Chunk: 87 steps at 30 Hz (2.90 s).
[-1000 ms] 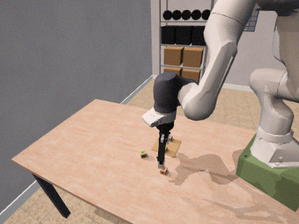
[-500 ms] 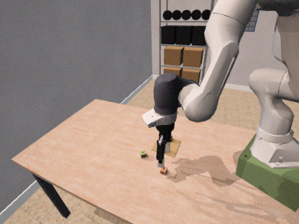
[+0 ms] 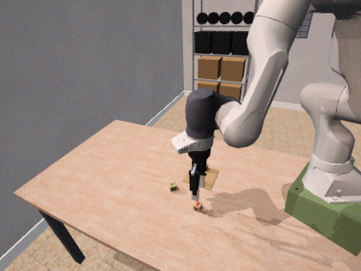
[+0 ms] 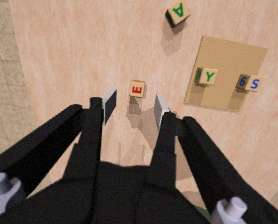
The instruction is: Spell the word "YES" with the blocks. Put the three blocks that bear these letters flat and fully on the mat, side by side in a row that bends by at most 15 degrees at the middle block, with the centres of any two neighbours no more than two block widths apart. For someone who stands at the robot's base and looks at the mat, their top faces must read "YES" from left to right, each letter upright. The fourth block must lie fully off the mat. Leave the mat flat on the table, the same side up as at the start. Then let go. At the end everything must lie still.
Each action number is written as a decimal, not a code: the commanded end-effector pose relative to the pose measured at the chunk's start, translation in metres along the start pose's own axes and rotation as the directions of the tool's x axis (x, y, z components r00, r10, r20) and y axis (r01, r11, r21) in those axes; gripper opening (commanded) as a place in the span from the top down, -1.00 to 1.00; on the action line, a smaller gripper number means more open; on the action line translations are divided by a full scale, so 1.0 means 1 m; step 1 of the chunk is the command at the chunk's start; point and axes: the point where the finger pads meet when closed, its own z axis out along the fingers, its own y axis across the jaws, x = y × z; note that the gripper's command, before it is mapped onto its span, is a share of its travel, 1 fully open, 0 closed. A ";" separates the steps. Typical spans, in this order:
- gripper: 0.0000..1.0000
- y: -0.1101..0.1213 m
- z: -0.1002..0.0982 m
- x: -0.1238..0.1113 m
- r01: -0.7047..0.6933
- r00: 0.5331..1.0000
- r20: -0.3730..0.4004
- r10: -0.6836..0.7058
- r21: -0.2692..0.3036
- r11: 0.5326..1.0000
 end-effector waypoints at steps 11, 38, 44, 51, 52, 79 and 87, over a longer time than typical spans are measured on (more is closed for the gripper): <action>0.20 0.000 0.001 0.000 -0.016 1.000 0.001 0.016 0.000 1.000; 0.20 0.000 0.015 0.000 -0.016 1.000 0.000 0.016 0.000 1.000; 0.20 0.000 0.024 0.000 -0.016 1.000 0.000 0.016 0.000 1.000; 0.20 0.000 0.034 0.000 -0.016 1.000 0.000 0.016 0.000 1.000; 0.20 0.000 0.034 0.000 -0.016 1.000 0.000 0.016 0.000 1.000; 0.20 -0.001 0.054 0.000 -0.016 1.000 0.000 0.016 0.000 1.000; 0.20 -0.001 0.054 0.000 -0.016 1.000 0.000 0.016 0.000 1.000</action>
